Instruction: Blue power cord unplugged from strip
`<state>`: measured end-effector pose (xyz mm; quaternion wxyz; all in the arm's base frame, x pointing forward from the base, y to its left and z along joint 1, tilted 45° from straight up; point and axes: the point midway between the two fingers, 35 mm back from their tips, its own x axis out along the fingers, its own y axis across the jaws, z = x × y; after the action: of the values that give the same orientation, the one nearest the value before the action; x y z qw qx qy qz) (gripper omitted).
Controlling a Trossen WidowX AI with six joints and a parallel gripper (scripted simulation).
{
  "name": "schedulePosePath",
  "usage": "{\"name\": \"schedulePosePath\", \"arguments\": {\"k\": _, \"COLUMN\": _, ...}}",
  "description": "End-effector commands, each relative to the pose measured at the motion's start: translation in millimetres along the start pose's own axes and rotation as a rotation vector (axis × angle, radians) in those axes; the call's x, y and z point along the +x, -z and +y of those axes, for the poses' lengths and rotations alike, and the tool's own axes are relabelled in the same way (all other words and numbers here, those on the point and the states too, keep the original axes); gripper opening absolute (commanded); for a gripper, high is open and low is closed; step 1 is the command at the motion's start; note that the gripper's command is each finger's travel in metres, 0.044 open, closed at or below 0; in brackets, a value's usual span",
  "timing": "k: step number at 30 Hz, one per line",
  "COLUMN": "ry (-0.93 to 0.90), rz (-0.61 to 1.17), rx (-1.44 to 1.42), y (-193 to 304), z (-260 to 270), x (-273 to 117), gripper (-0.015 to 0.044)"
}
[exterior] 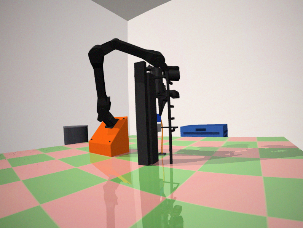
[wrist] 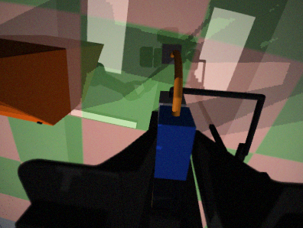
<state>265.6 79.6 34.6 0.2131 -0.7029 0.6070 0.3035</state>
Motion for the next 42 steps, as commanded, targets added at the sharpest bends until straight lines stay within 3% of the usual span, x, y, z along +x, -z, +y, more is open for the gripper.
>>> {"name": "schedulePosePath", "arguments": {"k": 1, "ry": 0.007, "rz": -0.050, "rx": -0.009, "y": -26.6, "z": -1.0, "x": -6.7, "gripper": 0.0000}}
{"name": "schedulePosePath", "arguments": {"k": 20, "ry": 0.006, "rz": -0.050, "rx": -0.012, "y": -57.0, "z": 1.8, "x": -12.3, "gripper": 0.0000}}
{"name": "schedulePosePath", "arguments": {"k": 36, "ry": 0.006, "rz": -0.047, "rx": -0.013, "y": -56.4, "z": 1.8, "x": -12.3, "gripper": 0.0420}}
{"name": "schedulePosePath", "arguments": {"k": 42, "ry": 0.006, "rz": -0.051, "rx": -0.012, "y": -107.3, "z": 3.1, "x": -25.3, "gripper": 0.0440}}
